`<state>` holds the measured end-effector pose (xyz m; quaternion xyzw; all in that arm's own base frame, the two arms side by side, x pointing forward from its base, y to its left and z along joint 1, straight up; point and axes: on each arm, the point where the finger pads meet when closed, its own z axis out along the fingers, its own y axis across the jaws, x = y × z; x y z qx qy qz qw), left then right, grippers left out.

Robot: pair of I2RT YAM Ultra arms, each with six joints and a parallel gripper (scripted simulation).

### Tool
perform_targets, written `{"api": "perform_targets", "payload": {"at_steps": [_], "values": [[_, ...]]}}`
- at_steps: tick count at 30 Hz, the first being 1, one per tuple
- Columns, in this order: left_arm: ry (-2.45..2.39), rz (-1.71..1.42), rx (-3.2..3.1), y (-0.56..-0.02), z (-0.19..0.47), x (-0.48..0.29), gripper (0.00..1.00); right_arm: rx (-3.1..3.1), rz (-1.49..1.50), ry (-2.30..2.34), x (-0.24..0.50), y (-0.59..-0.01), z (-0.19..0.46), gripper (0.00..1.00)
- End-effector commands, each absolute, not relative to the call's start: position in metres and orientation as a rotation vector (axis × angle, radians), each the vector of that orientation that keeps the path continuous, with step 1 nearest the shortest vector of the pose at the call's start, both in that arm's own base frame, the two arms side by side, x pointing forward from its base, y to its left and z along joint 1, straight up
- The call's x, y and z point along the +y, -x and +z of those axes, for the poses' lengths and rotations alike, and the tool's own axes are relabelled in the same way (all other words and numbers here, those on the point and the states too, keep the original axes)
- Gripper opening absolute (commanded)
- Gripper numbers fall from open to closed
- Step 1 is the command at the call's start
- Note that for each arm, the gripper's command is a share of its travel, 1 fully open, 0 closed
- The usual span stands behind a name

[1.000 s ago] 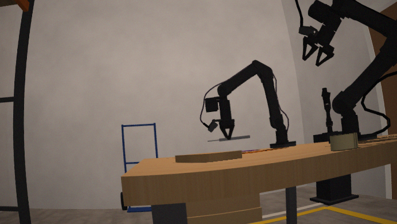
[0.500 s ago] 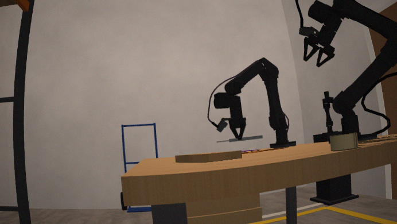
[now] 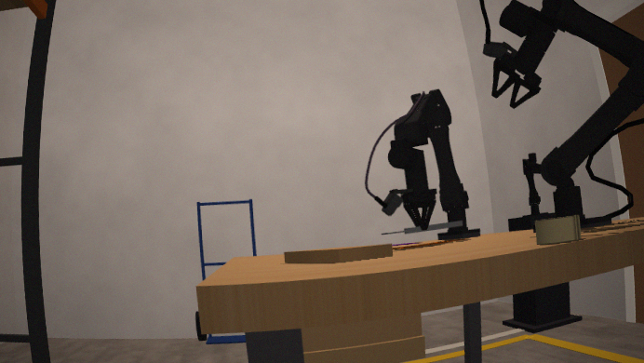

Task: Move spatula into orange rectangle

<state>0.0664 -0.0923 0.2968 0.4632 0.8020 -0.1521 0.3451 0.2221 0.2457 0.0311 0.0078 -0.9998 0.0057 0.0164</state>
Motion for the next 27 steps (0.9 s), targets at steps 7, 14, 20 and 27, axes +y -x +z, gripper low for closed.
{"api": "perform_targets", "payload": {"at_steps": [7,14,20,27], "values": [[-1.198,-0.398,2.071,-0.064,0.302,-0.093,1.0,-3.173,-0.005,0.069,0.288,-0.234,0.041,0.19],[-1.198,-0.398,2.071,-0.064,0.302,-0.093,1.0,-3.166,-0.024,-0.102,0.292,-0.231,0.047,0.19],[-1.198,-0.398,2.071,-0.064,0.302,-0.093,1.0,-3.097,-0.014,-0.574,0.289,-0.232,0.044,0.19],[-1.198,-0.398,2.071,-0.064,0.302,-0.093,1.0,-3.045,-0.018,-0.761,0.289,-0.232,0.042,0.19]]}}
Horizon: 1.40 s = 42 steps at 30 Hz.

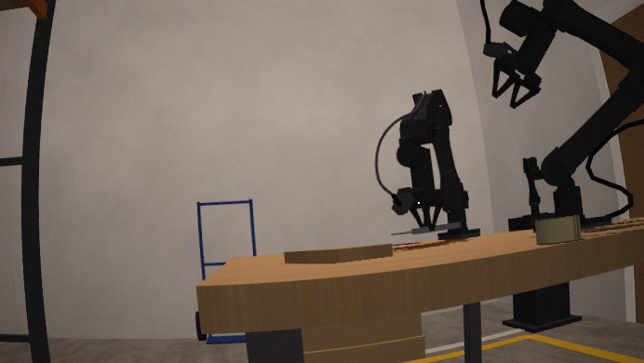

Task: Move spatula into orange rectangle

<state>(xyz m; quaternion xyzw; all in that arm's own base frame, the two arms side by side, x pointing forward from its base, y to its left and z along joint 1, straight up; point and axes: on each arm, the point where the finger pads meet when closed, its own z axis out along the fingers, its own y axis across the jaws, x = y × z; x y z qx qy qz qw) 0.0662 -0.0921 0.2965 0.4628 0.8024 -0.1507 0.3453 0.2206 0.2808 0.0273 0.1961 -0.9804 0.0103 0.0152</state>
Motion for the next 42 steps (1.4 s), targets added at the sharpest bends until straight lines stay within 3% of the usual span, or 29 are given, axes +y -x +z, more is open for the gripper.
{"api": "perform_targets", "payload": {"at_steps": [1,42], "values": [[-1.198,-0.398,2.071,-0.064,0.302,-0.093,1.0,-3.045,-0.023,-0.775,0.29,-0.232,0.044,0.19],[-1.197,-0.394,2.083,-0.065,0.299,-0.093,1.0,-3.051,-0.022,-0.77,0.293,-0.237,0.016,0.19]]}}
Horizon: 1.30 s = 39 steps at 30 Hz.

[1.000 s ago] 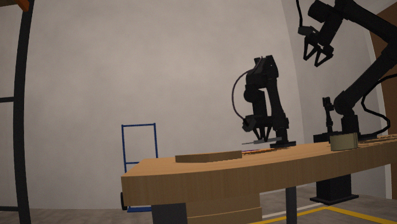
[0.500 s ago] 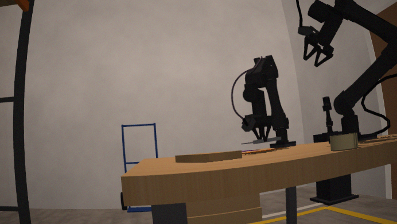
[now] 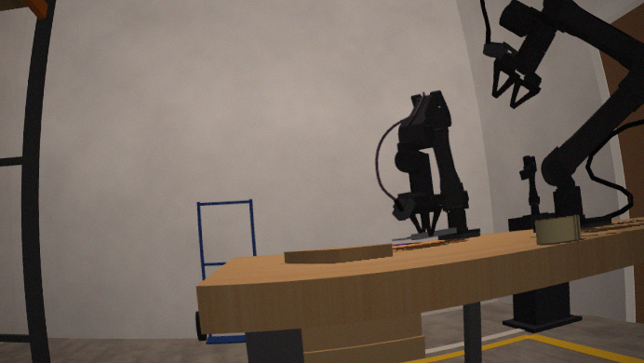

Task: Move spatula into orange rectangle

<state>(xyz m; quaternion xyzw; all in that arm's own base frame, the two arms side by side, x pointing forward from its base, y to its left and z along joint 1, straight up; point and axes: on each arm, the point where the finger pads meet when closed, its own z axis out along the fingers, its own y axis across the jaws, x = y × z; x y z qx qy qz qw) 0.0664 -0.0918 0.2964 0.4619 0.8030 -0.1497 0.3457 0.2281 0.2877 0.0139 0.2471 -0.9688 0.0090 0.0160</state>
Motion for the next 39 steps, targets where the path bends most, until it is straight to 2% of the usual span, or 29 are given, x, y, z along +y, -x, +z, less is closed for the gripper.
{"api": "perform_targets", "payload": {"at_steps": [1,37,38,39], "values": [[-1.197,-0.394,2.083,-0.065,0.299,-0.093,1.0,-3.051,-0.022,-0.77,0.293,-0.237,0.016,0.19],[-1.197,-0.394,2.083,-0.065,0.299,-0.093,1.0,-3.05,-0.022,-0.773,0.291,-0.231,0.001,0.19],[-1.197,-0.394,2.083,-0.065,0.299,-0.093,1.0,-3.05,-0.022,-0.773,0.291,-0.231,0.001,0.31],[-1.197,-0.394,2.083,-0.065,0.299,-0.093,1.0,-3.05,-0.022,-0.773,0.291,-0.231,0.001,0.31]]}}
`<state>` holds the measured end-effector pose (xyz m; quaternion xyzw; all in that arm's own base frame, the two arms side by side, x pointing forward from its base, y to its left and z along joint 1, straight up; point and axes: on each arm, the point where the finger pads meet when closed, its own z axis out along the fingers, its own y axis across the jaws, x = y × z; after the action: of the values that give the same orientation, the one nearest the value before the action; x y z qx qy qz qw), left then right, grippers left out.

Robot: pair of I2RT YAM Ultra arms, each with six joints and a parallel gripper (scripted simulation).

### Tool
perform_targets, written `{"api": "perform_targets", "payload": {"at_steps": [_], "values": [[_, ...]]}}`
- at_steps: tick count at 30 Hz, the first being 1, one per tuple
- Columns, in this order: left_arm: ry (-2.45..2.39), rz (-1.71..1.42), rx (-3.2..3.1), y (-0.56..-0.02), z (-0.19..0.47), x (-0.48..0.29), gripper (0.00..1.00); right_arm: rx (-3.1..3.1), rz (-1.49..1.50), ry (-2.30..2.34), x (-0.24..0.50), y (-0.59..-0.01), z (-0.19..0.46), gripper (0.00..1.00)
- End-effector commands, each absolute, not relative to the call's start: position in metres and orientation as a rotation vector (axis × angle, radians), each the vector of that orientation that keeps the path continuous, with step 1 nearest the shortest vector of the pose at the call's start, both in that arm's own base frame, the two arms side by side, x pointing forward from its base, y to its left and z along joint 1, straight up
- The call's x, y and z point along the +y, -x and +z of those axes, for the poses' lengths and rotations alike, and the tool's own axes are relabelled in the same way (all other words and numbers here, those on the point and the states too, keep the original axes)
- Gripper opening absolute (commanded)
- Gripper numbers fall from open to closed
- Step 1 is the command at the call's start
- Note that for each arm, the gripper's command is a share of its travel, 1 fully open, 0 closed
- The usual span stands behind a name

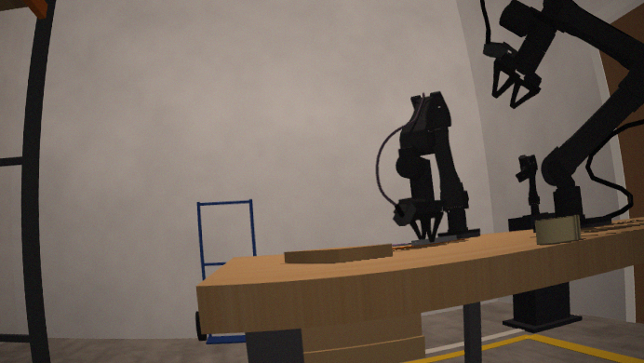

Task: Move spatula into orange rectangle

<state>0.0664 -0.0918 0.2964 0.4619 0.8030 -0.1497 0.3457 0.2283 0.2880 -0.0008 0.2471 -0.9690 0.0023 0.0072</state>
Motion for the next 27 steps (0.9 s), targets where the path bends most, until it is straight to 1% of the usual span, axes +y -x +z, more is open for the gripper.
{"api": "perform_targets", "payload": {"at_steps": [1,2,3,4,5,6,23,26,27], "values": [[-1.197,-0.394,2.083,-0.065,0.299,-0.093,1.0,-3.05,-0.022,-0.773,0.291,-0.231,0.001,0.31],[-1.197,-0.394,2.083,-0.065,0.299,-0.093,1.0,-3.05,-0.022,-0.773,0.291,-0.231,0.001,0.42],[-1.197,-0.394,2.083,-0.065,0.299,-0.093,1.0,-3.05,-0.022,-0.773,0.291,-0.231,0.001,0.51],[-1.197,-0.394,2.083,-0.065,0.299,-0.093,1.0,-3.05,-0.022,-0.773,0.291,-0.231,0.001,0.51],[-1.197,-0.394,2.083,-0.065,0.299,-0.093,1.0,-3.051,-0.02,-0.765,0.29,-0.234,0.005,0.63],[-1.197,-0.394,2.083,-0.065,0.299,-0.093,1.0,-3.05,-0.02,-0.768,0.291,-0.235,0.009,0.64],[-1.197,-0.394,2.083,-0.065,0.299,-0.093,1.0,-3.055,-0.028,-0.774,0.295,-0.239,0.042,0.64],[-1.197,-0.394,2.083,-0.065,0.299,-0.093,1.0,-3.055,-0.028,-0.774,0.295,-0.239,0.05,0.98],[-1.197,-0.394,2.083,-0.065,0.299,-0.093,1.0,-3.055,-0.028,-0.774,0.295,-0.239,0.055,1.0]]}}
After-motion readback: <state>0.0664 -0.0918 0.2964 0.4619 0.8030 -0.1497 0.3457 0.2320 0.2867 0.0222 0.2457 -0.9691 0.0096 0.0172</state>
